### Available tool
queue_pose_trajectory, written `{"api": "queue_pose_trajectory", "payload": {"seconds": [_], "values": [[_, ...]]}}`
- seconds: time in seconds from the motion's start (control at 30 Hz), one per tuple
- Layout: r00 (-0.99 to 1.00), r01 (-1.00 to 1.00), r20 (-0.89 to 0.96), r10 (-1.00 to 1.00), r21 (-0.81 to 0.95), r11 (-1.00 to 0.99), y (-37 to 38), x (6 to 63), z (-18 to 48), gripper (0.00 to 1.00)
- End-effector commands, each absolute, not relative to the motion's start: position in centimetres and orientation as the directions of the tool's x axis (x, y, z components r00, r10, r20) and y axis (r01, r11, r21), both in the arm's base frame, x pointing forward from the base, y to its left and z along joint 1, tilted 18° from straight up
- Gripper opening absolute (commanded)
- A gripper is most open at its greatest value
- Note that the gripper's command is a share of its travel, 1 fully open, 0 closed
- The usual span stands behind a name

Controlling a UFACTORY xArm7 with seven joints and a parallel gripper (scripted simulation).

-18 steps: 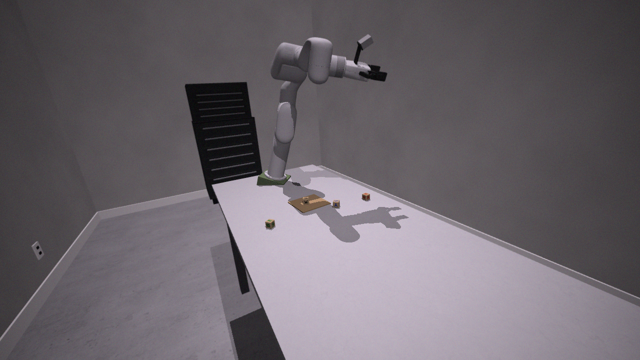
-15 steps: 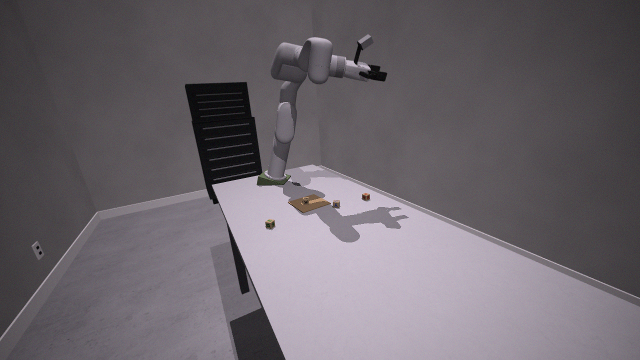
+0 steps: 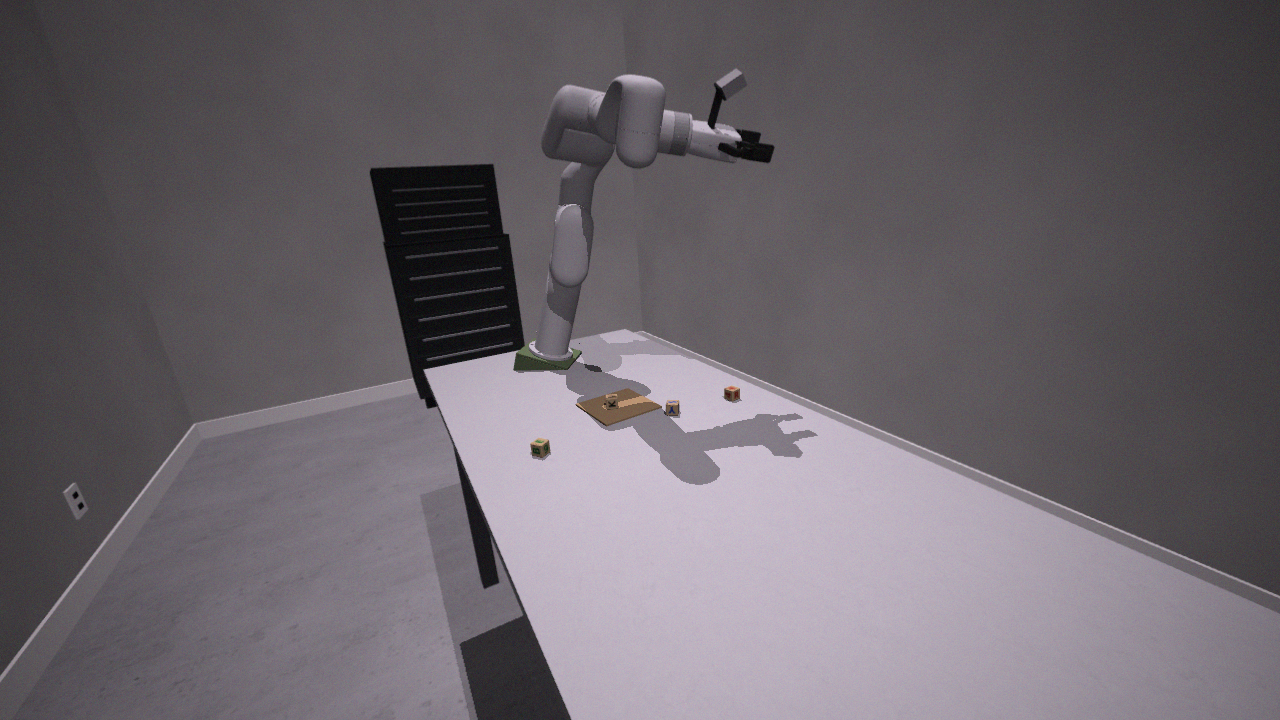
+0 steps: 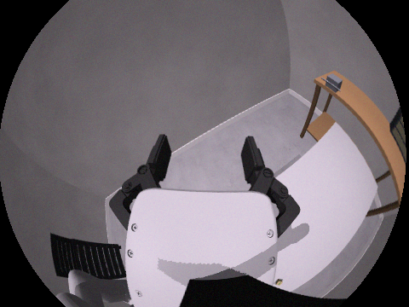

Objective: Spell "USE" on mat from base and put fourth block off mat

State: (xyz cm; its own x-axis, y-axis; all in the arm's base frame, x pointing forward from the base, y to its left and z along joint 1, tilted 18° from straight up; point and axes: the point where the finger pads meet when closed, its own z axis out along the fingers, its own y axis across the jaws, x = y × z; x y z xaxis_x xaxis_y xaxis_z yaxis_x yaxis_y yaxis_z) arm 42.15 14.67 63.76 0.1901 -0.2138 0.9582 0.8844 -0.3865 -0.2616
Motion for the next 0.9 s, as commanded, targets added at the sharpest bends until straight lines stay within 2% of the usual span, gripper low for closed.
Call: {"api": "queue_pose_trajectory", "payload": {"seconds": [0.0,0.43,0.5,0.53,0.87], "values": [[0.187,0.883,0.959,-0.212,-0.258,-0.391,14.7,42.3,63.6,1.00],[0.206,0.800,0.977,-0.057,-0.202,-0.565,18.2,48.4,49.4,1.00],[0.206,0.800,0.977,-0.057,-0.202,-0.565,18.2,48.4,49.4,1.00],[0.218,0.779,0.976,-0.016,-0.184,-0.600,18.4,49.3,46.1,1.00],[0.277,0.709,0.952,0.131,-0.111,-0.696,17.6,50.5,35.1,1.00]]}}
